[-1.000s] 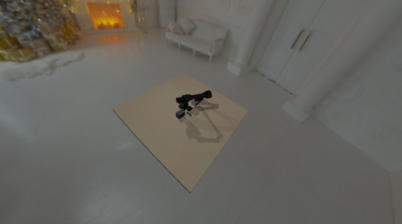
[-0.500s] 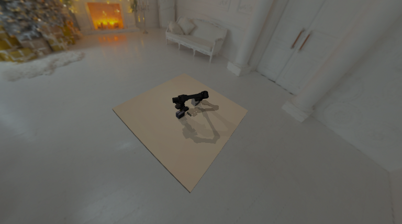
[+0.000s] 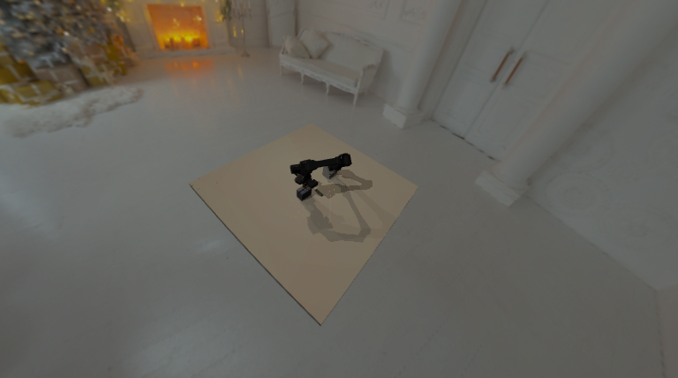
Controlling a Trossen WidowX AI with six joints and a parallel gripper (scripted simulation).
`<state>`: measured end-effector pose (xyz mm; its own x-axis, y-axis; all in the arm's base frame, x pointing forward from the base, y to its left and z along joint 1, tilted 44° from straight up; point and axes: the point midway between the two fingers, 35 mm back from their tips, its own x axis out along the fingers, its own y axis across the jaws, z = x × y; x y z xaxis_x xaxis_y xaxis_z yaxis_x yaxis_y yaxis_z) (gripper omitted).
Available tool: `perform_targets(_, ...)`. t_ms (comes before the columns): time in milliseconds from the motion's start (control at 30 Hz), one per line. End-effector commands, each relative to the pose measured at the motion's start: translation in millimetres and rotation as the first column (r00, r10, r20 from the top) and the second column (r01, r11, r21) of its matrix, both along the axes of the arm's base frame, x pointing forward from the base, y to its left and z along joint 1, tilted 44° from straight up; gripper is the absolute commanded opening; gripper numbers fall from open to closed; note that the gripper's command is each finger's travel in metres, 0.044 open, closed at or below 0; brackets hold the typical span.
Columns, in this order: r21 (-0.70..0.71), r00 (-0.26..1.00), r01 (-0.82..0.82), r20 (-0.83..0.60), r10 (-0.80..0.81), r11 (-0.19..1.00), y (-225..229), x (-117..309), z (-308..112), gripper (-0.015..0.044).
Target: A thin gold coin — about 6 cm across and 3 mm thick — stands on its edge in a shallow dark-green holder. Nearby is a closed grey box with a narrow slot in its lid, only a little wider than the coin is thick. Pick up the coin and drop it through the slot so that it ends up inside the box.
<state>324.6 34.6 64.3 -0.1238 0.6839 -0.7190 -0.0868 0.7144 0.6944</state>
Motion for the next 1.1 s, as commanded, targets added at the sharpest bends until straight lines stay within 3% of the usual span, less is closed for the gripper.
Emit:
perform_targets(0,0.001,1.000,-0.002,-0.002,0.002,1.000,-0.7,1.1,-1.3,0.0000)
perform_targets(1067,0.004,1.000,-0.009,0.002,0.009,1.000,-1.4,5.3,-4.8,0.0000)
